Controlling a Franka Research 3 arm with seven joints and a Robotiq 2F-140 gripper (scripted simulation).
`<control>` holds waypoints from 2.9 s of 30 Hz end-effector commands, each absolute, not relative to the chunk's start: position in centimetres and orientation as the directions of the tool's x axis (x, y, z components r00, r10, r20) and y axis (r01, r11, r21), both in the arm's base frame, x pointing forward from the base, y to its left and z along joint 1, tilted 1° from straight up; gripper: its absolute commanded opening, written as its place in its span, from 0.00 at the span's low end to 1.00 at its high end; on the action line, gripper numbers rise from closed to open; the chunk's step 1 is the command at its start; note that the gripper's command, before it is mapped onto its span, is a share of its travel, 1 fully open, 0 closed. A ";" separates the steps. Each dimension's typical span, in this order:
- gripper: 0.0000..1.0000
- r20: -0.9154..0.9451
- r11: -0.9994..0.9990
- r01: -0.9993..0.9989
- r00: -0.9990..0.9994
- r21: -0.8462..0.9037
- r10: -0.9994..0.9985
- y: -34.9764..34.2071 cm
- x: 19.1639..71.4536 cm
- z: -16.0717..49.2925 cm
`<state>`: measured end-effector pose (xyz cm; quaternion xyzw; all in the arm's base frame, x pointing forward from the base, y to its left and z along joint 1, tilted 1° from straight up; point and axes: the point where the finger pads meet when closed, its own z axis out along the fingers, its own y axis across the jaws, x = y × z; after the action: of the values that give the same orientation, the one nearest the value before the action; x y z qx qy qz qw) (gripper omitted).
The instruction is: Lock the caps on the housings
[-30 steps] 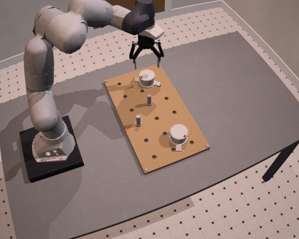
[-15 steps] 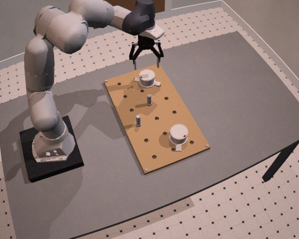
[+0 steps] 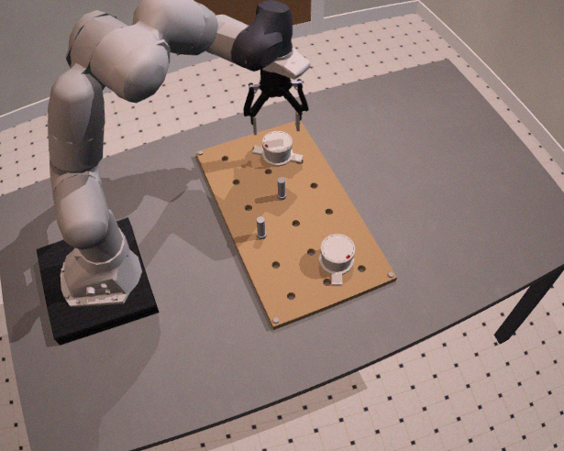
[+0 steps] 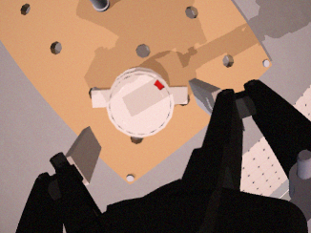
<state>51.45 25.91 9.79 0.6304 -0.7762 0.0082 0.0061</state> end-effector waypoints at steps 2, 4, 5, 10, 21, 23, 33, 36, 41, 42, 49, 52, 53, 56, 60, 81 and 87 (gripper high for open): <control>0.78 0.018 0.200 -0.980 -0.200 -0.010 -0.980 25.8 51.6 9.2; 0.78 0.018 0.200 -0.980 -0.200 -0.010 -0.980 25.8 51.6 8.9; 0.78 0.018 0.200 -0.980 -0.200 -0.010 -0.980 25.8 51.6 8.8; 0.78 0.018 0.200 -0.980 -0.200 -0.010 -0.980 25.8 51.6 8.4; 0.78 0.018 0.200 -0.980 -0.200 -0.010 -0.980 25.8 51.7 6.8; 0.78 0.018 0.200 -0.980 -0.200 -0.010 -0.980 25.8 51.7 6.7; 0.78 0.018 0.200 -0.980 -0.200 -0.010 -0.980 25.8 51.7 5.6; 0.78 0.018 0.200 -0.980 -0.200 -0.010 -0.980 25.8 51.7 5.3; 0.78 0.018 0.200 -0.980 -0.200 -0.010 -0.980 25.8 51.7 5.0; 0.78 0.018 0.200 -0.980 -0.200 -0.010 -0.980 25.8 51.7 5.0; 0.78 0.018 0.200 -0.980 -0.200 -0.010 -0.980 25.8 51.7 4.6; 0.78 0.018 0.200 -0.980 -0.200 -0.010 -0.980 25.8 51.7 4.5; 0.78 0.018 0.200 -0.980 -0.200 -0.010 -0.980 25.8 51.7 4.4; 0.78 0.018 0.200 -0.980 -0.200 -0.010 -0.980 25.8 51.7 4.4; 0.78 0.018 0.200 -0.980 -0.200 -0.010 -0.980 25.8 51.7 4.4; 0.78 0.018 0.200 -0.980 -0.200 -0.010 -0.980 25.8 51.7 4.4; 0.78 0.018 0.200 -0.980 -0.200 -0.010 -0.980 25.8 51.7 4.4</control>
<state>51.73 25.71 4.46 0.6341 -0.7732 0.0089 0.0042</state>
